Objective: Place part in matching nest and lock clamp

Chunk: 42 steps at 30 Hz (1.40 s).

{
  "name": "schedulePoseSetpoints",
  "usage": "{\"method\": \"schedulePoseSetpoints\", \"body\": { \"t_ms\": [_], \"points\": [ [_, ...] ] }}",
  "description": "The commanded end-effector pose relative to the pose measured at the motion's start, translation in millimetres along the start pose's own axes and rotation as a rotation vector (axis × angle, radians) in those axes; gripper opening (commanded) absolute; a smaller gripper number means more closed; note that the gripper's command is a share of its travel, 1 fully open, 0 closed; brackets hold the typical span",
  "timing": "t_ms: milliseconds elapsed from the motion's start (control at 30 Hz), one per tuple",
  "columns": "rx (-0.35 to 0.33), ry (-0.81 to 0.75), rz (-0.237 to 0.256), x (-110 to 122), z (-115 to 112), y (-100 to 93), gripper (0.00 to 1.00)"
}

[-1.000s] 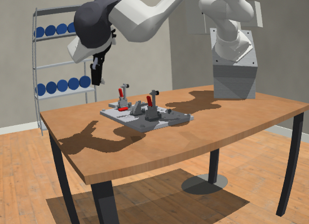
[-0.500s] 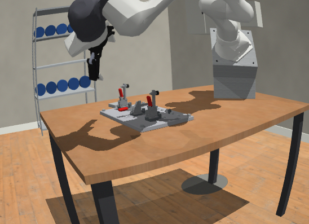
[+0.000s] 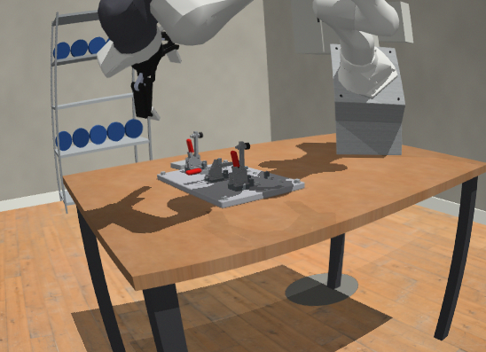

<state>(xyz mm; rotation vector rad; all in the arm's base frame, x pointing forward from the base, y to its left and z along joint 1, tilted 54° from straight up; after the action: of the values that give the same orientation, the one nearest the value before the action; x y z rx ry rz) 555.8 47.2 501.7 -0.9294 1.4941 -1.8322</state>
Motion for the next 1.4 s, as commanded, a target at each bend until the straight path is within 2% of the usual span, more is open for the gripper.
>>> {"method": "schedulePoseSetpoints", "body": {
  "t_ms": [0,100,133,700,733,1267,1300,1367],
  "points": [
    [-0.005,-0.019,0.003,-2.0,-1.6,-0.2,1.0],
    [-0.005,-0.019,0.003,-2.0,-1.6,-0.2,1.0],
    [-0.066,0.009,0.064,16.3,10.9,4.0,1.0],
    [-0.066,0.009,0.064,16.3,10.9,4.0,1.0],
    [-0.118,0.038,0.131,34.6,23.2,6.5,1.0],
    [-0.118,0.038,0.131,34.6,23.2,6.5,1.0],
    [-0.157,0.106,0.174,41.0,16.6,10.8,1.0],
    [-0.157,0.106,0.174,41.0,16.6,10.8,1.0]
  ]
}}
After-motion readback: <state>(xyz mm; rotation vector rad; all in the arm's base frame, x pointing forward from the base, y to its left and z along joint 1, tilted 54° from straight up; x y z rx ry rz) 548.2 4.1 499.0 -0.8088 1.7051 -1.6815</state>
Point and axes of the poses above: the point where the finger pads meet when closed, its own y axis out along the fingers, its own x axis across the jaws, z = x × y, the point moved 8 cm from there along -y, back along the fingers, and after that the axes turned 7 degrees about -y, right-handed, at the moved point
